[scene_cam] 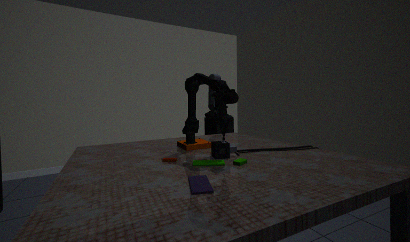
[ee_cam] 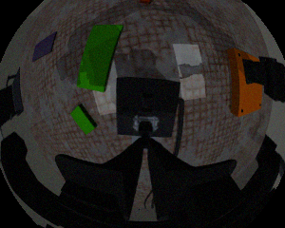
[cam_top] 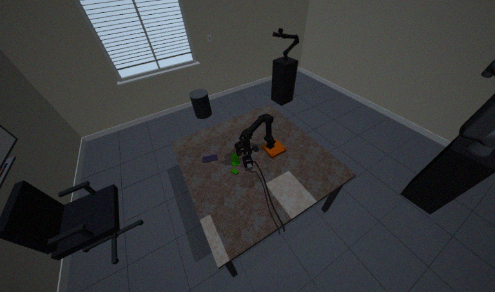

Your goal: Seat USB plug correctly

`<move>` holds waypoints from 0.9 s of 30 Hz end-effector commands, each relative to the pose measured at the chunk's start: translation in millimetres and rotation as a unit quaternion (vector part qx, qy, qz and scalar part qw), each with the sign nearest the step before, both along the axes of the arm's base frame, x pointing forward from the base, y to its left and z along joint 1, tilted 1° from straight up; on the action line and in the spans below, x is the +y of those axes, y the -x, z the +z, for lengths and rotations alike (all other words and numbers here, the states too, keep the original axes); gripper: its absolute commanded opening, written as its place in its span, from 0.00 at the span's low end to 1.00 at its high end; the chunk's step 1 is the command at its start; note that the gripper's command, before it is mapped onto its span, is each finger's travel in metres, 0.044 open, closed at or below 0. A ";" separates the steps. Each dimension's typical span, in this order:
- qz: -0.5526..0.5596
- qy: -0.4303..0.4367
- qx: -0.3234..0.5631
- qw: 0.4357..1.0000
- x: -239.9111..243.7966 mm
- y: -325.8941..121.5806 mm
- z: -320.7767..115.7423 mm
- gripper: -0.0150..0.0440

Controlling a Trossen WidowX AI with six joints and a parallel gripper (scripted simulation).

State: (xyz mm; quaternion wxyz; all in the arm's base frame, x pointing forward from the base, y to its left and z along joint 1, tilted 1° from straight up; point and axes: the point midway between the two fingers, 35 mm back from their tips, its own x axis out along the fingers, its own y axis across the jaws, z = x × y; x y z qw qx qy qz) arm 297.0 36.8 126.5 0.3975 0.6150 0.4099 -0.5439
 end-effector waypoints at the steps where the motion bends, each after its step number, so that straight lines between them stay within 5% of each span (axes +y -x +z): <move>1: 0.002 -0.002 0.001 1.000 0.7 -0.2 -1.2 0.25; 27: 0.002 -0.002 0.001 1.000 0.6 -0.3 -4.3 0.25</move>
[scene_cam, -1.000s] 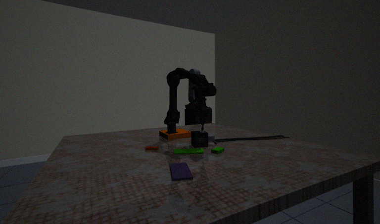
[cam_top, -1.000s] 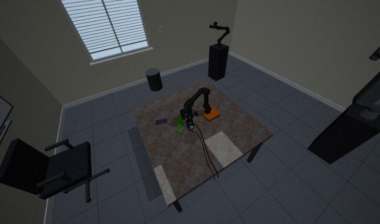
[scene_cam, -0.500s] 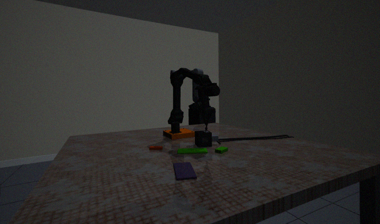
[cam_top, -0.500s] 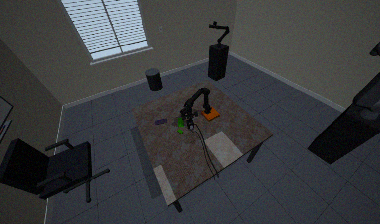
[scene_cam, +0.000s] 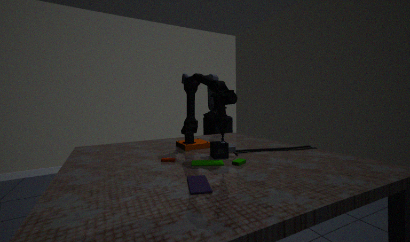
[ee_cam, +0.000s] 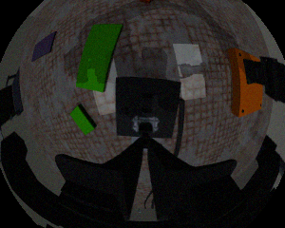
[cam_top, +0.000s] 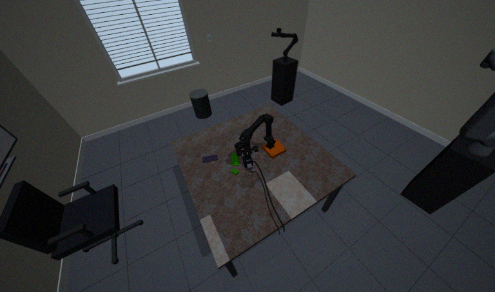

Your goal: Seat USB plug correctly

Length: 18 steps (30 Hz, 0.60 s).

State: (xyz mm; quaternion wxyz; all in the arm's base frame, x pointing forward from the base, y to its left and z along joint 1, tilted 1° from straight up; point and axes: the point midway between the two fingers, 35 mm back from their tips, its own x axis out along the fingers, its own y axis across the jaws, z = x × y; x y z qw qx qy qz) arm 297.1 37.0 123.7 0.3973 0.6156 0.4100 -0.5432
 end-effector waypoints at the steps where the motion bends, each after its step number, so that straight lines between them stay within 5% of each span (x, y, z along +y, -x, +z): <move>1: 0.002 -0.002 0.001 1.000 0.5 -0.3 -1.6 0.25; 18: 0.002 -0.002 0.001 1.000 0.5 -0.3 -3.7 0.25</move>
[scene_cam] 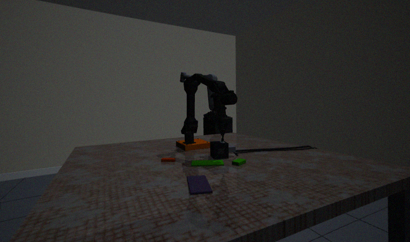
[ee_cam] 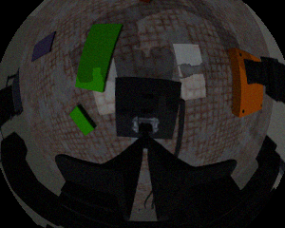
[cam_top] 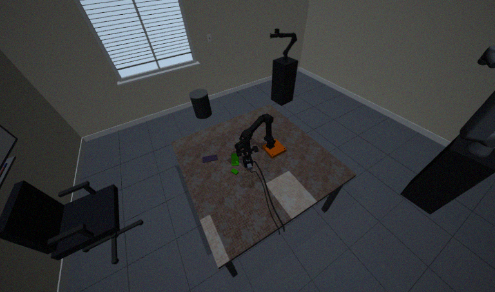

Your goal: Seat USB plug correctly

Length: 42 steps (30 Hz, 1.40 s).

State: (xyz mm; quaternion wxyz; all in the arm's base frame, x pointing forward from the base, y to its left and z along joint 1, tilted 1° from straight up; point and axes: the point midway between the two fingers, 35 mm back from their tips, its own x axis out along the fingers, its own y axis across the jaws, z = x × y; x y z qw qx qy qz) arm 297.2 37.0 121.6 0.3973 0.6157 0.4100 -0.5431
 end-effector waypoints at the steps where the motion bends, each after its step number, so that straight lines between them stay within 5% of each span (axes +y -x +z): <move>1: 0.002 -0.002 0.001 1.000 0.5 -0.3 -1.7 0.25; 42: 0.002 -0.002 0.001 1.000 0.4 -0.4 -6.6 0.25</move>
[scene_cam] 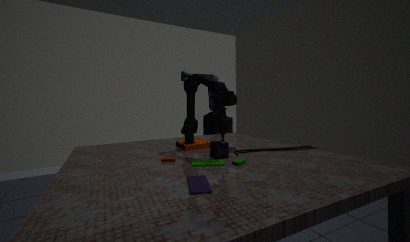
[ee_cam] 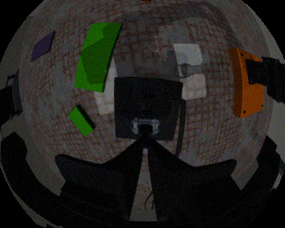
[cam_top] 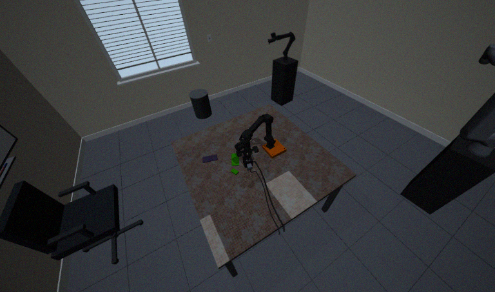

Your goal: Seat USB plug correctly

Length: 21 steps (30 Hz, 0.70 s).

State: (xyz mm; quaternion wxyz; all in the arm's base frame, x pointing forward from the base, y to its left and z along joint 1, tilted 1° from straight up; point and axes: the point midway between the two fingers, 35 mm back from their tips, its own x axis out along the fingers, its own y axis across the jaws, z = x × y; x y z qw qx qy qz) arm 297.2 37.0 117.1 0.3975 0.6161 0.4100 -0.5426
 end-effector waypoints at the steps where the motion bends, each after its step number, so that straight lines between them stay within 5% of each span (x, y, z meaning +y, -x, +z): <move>1: 0.002 -0.001 0.002 1.000 0.4 -0.4 -2.3 0.25; 21: 0.002 -0.001 0.002 1.000 0.4 -0.5 -4.4 0.25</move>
